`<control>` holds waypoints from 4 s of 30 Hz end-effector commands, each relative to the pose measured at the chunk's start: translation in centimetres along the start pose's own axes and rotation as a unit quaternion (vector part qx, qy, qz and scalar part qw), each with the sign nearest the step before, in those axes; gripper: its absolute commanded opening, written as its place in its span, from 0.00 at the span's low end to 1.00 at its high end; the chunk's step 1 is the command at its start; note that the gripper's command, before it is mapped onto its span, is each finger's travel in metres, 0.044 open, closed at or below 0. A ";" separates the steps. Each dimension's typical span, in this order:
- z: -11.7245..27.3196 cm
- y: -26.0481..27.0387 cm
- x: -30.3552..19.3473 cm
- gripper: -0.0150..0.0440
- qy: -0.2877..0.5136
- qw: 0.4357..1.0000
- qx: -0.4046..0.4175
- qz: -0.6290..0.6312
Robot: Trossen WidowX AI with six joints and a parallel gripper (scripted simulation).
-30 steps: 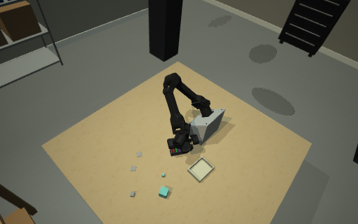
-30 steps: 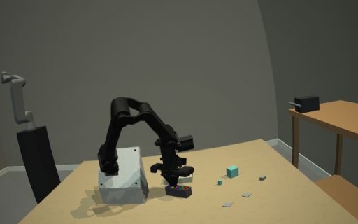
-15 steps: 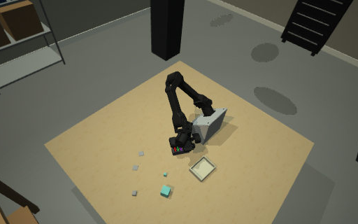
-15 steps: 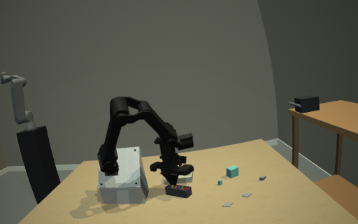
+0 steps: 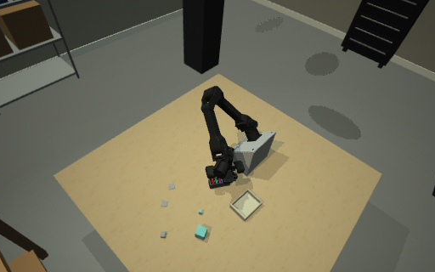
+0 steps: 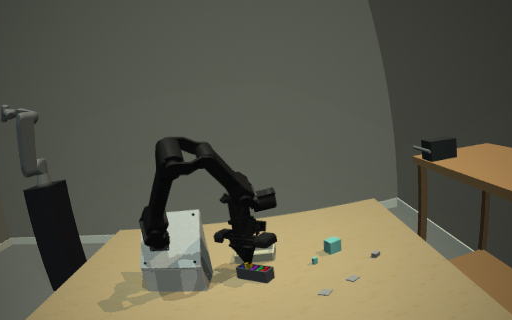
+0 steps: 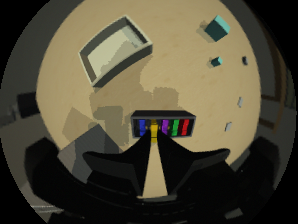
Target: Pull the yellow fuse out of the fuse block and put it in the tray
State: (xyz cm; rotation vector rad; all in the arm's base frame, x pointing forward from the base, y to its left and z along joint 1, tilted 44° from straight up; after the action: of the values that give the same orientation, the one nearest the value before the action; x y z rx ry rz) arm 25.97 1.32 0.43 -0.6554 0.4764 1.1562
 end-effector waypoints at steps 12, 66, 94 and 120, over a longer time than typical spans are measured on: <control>0.8 -0.1 0.0 0.25 -0.002 1.000 0.000 -0.003; 4.8 -0.1 3.6 0.25 -0.006 1.000 0.000 -0.001; 4.7 4.0 16.6 0.25 -0.007 1.000 0.000 -0.003; 1.0 4.0 16.6 0.25 -0.006 1.000 0.000 -0.003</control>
State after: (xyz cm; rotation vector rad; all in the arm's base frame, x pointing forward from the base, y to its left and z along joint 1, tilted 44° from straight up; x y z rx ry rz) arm 28.08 14.77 -10.08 -0.6467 0.4531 1.1476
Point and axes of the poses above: the point midway between the two fingers, 35 mm back from their tips, its own z axis back along the fingers, its own y axis across the jaws, x = y × z, the point moved 8 cm from there along z, back along the fingers, and after that the axes turned 15 degrees about z, right-handed, at the moved point
